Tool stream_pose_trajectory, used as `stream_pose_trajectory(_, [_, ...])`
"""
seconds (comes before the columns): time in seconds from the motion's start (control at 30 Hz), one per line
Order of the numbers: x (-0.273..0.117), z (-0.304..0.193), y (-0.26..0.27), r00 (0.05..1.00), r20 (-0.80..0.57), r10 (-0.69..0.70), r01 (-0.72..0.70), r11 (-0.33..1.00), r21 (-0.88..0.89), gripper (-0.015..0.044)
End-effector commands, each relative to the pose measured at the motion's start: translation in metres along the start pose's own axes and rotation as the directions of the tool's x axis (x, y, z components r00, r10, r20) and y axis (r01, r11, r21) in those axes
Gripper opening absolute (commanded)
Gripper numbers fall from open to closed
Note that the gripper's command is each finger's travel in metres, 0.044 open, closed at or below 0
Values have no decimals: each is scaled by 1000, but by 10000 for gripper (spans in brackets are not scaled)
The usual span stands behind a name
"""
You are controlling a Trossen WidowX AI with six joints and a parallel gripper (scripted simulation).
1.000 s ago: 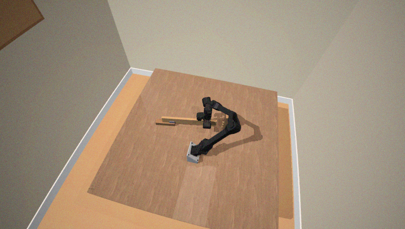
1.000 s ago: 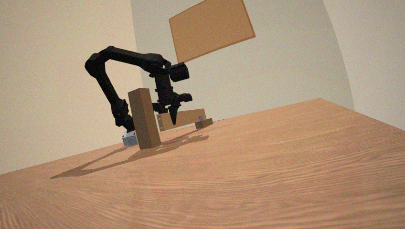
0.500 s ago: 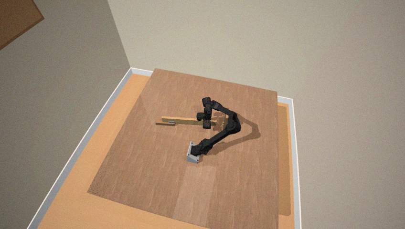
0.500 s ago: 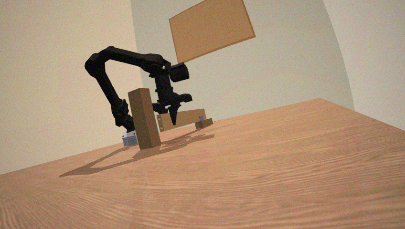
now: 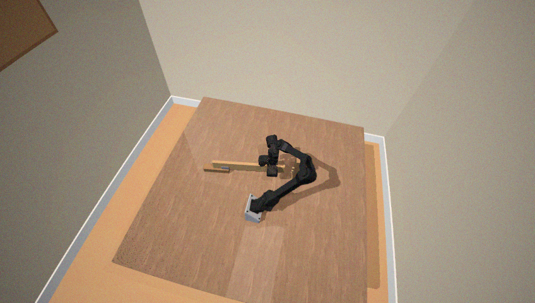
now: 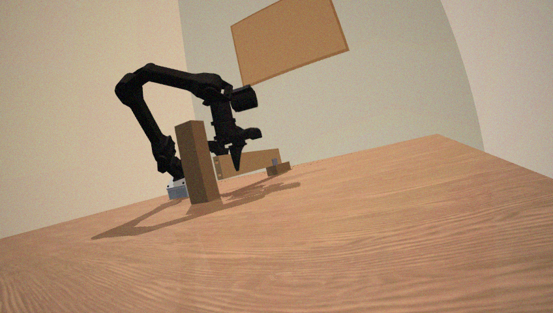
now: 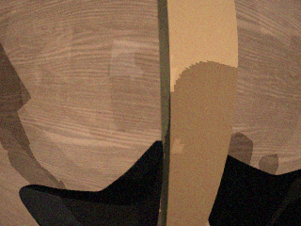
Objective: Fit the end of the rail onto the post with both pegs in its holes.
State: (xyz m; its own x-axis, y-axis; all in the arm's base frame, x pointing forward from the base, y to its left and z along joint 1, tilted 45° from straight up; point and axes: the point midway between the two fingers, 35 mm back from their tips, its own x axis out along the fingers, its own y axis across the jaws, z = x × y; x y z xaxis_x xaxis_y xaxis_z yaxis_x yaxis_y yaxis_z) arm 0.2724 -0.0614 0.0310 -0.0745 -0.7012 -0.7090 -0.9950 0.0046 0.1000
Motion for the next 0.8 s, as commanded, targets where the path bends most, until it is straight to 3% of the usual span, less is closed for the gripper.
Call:
stream_pose_trajectory(0.0, [-1, -2, 0, 1000, 2, -1, 1, 1000, -4, 0])
stream_pose_trajectory(0.77, [0, -9, 0, 1000, 2, -1, 1, 1000, -4, 0])
